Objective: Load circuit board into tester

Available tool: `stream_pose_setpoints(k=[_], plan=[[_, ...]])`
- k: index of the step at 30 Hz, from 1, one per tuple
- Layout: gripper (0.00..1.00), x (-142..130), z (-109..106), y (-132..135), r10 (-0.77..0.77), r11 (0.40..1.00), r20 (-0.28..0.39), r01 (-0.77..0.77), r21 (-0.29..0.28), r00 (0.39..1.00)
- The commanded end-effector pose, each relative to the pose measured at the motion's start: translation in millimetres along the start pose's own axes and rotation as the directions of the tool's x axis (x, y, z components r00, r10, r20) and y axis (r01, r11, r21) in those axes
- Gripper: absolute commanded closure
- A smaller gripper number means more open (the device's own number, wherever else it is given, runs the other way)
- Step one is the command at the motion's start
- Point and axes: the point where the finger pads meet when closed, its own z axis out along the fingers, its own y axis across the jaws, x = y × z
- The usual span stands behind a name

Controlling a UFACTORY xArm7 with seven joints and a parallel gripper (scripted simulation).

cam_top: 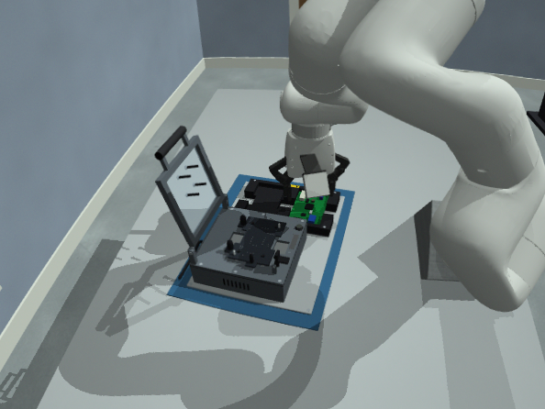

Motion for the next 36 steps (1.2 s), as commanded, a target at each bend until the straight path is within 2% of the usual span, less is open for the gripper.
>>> stream_pose_setpoints(k=[1, 7, 13, 36], plan=[[0.00, -1.5, -1.7, 0.4, 0.100, 0.995, 0.002, -0.100, 0.008, 0.995], [0.00, -1.5, -1.7, 0.4, 0.299, 0.954, 0.003, -0.299, 0.008, 0.954], [0.00, -1.5, -1.7, 0.4, 0.400, 0.917, 0.004, -0.400, 0.008, 0.917], [0.00, -1.5, -1.7, 0.4, 0.423, 0.906, 0.004, -0.423, 0.007, 0.906]])
